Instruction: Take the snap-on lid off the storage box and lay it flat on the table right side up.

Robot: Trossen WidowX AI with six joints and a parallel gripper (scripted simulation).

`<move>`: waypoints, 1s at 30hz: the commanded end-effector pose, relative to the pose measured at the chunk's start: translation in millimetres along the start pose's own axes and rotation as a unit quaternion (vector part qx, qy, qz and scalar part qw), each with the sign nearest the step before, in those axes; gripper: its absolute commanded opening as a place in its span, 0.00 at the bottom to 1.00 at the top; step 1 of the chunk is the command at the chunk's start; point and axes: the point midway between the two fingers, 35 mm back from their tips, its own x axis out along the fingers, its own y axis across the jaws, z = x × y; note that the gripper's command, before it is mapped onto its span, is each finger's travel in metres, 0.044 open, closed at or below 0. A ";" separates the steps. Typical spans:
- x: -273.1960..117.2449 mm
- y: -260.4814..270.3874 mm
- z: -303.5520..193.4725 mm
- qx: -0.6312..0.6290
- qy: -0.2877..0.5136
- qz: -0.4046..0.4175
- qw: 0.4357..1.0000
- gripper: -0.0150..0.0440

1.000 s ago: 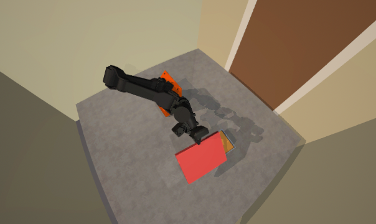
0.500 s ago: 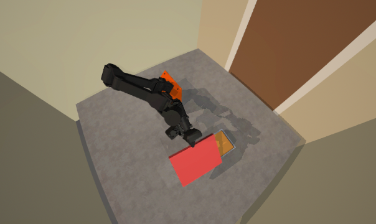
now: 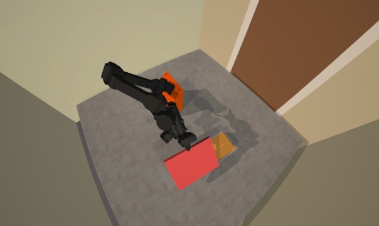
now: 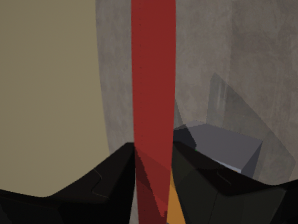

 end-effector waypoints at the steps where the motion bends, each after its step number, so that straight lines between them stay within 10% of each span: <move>1: -2.6 6.0 9.8 0.002 0.002 0.010 1.000 0.25; 30: -7.4 1.8 68.0 0.001 0.001 0.011 1.000 0.25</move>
